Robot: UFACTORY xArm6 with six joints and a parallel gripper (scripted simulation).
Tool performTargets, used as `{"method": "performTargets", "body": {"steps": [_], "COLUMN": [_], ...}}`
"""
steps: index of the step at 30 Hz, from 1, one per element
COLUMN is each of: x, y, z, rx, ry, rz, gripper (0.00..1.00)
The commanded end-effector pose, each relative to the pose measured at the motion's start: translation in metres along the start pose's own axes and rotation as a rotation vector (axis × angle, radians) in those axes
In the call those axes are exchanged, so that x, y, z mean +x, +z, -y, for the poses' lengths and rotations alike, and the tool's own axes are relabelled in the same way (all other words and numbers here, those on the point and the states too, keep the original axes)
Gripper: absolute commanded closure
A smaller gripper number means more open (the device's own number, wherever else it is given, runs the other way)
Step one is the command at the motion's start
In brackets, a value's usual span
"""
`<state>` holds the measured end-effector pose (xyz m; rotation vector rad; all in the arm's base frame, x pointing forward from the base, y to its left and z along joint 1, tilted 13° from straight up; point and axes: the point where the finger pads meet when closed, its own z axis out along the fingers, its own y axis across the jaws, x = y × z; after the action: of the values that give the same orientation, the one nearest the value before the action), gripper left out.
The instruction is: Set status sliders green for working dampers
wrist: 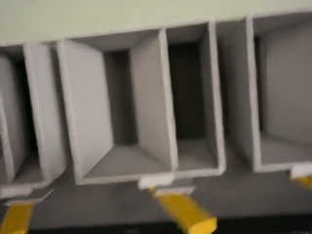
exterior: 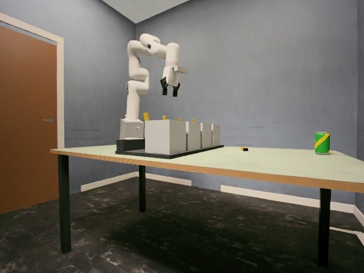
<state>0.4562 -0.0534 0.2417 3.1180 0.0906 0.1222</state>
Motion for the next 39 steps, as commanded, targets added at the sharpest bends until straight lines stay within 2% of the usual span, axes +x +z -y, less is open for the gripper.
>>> {"method": "performTargets", "body": {"steps": [1,2,4,13,22,23,39], "x": [0.025,0.025,0.043,0.075,0.079,0.079,0.079], "y": [0.005,0.005,0.012,0.029,0.032,0.032,0.032], "z": [-0.024,-0.024,-0.05,-0.112,-0.122,-0.122,-0.122], "rx": [-0.006,-0.006,-0.021,-0.063,-0.071,-0.071,-0.071], "ry": [-0.025,-0.025,-0.048,-0.098,-0.106,-0.106,-0.106], "rz": [-0.037,-0.037,-0.067,-0.125,-0.134,-0.134,-0.134], "gripper": [0.0,0.0,0.0,0.0,0.0,0.61,0.61]}}
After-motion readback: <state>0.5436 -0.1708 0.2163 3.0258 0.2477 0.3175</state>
